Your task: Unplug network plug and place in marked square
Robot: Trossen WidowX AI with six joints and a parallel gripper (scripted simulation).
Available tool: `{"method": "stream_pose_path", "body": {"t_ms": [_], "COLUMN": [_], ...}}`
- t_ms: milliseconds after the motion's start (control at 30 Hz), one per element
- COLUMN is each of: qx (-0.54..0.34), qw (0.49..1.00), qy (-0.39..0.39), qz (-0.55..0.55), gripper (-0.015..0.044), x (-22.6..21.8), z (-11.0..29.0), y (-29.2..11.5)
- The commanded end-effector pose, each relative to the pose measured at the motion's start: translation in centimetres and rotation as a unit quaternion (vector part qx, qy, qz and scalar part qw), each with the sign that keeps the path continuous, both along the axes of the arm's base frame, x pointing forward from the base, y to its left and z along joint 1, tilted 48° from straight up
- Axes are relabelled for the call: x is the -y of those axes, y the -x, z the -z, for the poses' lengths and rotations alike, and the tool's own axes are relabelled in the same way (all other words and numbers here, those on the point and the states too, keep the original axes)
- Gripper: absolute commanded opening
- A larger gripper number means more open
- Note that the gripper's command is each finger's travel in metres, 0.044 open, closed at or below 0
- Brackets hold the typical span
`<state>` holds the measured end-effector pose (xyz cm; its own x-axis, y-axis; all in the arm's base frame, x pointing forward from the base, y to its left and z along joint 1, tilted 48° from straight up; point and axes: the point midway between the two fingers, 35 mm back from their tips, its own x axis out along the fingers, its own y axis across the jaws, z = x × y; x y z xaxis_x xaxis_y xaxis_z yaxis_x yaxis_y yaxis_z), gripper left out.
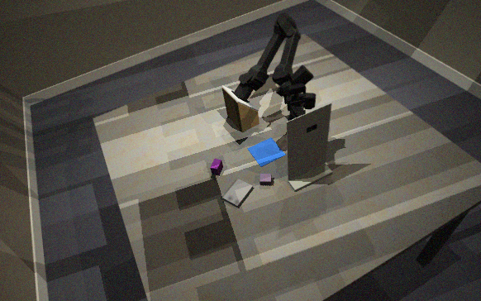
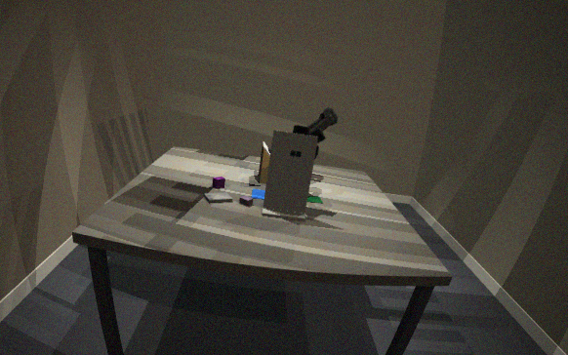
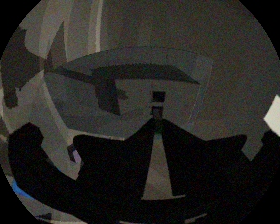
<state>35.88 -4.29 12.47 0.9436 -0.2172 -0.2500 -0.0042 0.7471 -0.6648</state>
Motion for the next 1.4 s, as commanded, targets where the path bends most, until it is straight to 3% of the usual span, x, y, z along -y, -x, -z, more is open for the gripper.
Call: {"method": "stream_pose_path", "body": {"t_ms": [0,1367], "qx": [-0.003,-0.003], "qw": [1.000,1.000], "qy": [-0.001,-0.001], "qz": [0.002,0.002], "gripper": [0.0000,0.0000], "x": [0.0,-0.4], "z": [0.1,-0.3], "y": [0.3,1.9]}}
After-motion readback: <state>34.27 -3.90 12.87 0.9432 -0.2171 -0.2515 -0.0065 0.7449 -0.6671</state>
